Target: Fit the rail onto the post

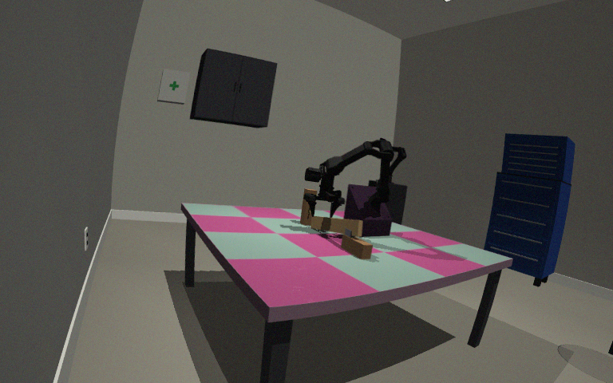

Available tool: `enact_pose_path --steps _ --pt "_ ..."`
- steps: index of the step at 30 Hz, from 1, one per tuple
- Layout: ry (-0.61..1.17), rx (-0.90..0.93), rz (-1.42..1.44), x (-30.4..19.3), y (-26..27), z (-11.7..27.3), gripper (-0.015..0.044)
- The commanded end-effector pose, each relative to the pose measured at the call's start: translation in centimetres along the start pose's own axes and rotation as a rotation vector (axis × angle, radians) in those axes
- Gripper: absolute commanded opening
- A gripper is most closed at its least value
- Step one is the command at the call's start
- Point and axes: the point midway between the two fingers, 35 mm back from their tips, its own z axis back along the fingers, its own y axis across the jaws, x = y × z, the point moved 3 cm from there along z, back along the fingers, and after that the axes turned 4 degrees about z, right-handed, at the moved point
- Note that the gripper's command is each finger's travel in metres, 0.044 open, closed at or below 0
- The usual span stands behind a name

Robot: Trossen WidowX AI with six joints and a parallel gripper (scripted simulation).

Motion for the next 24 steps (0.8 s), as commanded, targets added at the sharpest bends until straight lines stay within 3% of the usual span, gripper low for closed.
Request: enact_pose_path --steps 1,24 --pt "-0.007 0.012 -0.013 -0.1 0.4 -1.1 0.044" --pt "-0.012 0.014 -0.013 0.1 0.6 -4.7 0.044"
